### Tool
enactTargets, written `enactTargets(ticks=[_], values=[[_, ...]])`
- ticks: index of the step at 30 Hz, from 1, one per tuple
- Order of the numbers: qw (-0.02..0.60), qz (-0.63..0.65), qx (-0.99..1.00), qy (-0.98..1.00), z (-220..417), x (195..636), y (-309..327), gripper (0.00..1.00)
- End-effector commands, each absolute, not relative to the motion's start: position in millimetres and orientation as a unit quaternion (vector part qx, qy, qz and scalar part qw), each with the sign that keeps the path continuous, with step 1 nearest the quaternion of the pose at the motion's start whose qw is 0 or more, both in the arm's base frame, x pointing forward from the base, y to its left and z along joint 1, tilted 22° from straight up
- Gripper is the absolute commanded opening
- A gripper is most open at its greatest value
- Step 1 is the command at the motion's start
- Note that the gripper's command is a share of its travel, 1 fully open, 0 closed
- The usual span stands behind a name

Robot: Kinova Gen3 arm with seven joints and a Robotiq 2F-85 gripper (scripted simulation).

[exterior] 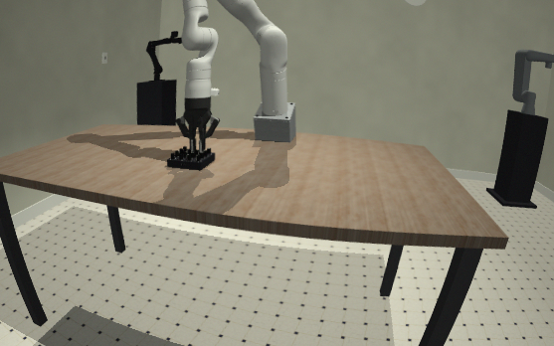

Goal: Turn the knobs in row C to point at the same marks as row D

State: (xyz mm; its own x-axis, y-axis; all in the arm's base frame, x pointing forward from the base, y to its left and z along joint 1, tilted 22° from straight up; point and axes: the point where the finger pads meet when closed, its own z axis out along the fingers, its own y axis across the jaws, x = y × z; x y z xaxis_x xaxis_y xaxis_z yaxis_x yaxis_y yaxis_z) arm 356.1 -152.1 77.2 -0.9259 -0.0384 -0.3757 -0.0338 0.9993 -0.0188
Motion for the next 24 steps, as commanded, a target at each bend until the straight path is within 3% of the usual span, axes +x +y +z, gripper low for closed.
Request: enactTargets(ticks=[1, 24], values=[[0.192, -0.004, -0.018, 0.981, 77, 356, -152, 0.19], [0.192, -0.004, -0.017, 0.981, 93, 349, -152, 0.19]])
